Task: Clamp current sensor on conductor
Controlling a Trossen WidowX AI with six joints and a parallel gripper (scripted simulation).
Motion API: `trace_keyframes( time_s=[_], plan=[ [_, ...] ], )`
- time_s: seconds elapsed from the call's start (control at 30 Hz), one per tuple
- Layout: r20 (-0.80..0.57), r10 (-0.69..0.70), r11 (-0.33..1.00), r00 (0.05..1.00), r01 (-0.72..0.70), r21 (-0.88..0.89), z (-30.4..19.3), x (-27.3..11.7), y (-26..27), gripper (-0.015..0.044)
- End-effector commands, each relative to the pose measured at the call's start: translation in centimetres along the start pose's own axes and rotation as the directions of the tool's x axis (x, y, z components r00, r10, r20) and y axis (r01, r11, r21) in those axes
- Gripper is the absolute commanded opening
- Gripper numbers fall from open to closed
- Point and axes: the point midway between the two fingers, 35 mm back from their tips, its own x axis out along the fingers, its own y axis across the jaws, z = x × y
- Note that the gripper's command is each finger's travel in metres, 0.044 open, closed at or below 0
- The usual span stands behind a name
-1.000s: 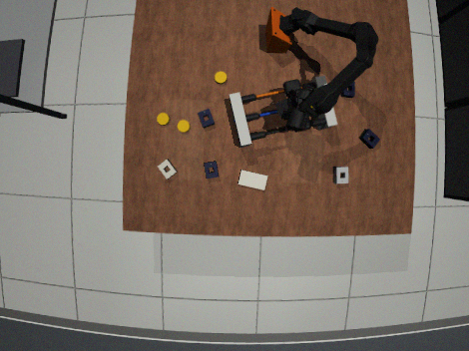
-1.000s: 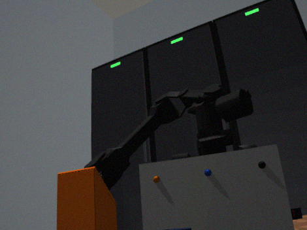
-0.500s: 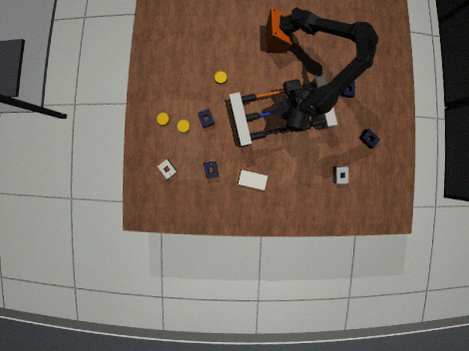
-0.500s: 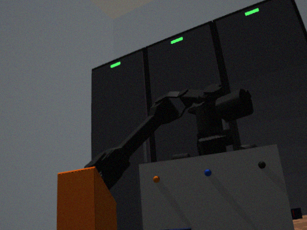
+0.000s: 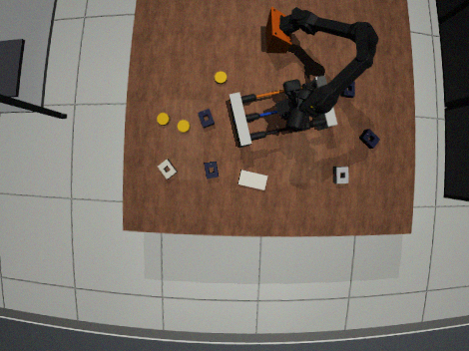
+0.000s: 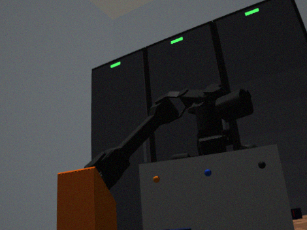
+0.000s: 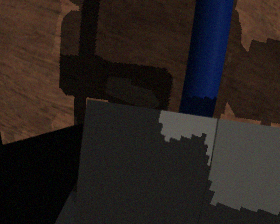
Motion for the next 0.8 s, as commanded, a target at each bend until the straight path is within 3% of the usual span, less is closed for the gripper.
trace_keyframes(
  time_s=[0.0,0.2,0.4,0.77],
  plan=[
    [0.0,0.0,1.0,1.0,0.0,0.0,0.0,0.0,0.0,0.0289],
    [0.005,-0.021,1.0,1.0,0.021,0.002,0.1,-0.2,0.0,0.044],
    [0.026,-0.194,0.981,0.981,0.194,0.009,0.6,-2.3,0.0,0.044],
    [0.026,-0.202,0.979,0.979,0.202,0.009,0.7,-1.0,-0.2,0.044]
  ],
)
